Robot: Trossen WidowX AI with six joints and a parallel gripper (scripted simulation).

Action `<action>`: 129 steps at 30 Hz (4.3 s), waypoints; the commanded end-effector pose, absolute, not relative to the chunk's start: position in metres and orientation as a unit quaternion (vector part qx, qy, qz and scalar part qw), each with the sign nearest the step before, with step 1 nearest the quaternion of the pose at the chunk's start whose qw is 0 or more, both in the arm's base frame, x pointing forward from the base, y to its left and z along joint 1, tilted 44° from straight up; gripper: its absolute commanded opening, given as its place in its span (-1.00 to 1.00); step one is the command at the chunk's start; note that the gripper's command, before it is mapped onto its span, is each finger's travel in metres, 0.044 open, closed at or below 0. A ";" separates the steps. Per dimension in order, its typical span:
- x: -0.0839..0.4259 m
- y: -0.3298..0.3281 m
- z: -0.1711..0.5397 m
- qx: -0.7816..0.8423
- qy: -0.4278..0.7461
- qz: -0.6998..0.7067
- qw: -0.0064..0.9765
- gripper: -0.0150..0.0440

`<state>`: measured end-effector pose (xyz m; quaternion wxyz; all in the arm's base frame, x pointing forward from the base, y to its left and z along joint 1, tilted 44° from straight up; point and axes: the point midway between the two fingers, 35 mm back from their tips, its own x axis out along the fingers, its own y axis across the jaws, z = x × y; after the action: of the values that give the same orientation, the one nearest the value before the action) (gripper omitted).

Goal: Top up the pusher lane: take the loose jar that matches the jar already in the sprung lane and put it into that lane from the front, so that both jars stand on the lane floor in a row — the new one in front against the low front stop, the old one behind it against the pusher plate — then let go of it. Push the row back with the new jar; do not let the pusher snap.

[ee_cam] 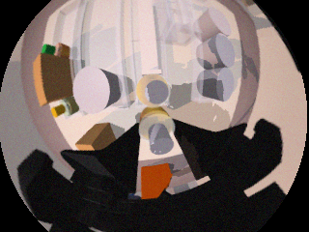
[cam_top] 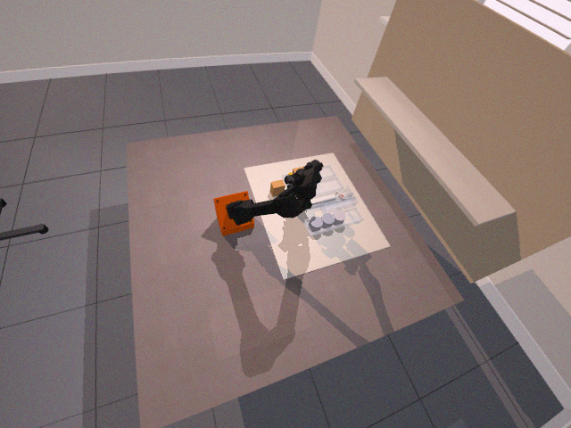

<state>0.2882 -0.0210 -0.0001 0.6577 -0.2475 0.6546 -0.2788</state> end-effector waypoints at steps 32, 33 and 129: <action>0.303 -0.021 0.002 -0.249 0.651 -0.279 0.660 -0.49; 0.304 -0.021 0.002 -0.249 0.651 -0.279 0.660 -0.49; 0.335 -0.021 0.009 -0.249 0.650 -0.279 0.661 -0.49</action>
<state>0.3259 -0.0217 0.0042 0.6518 -0.2481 0.6611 -0.2766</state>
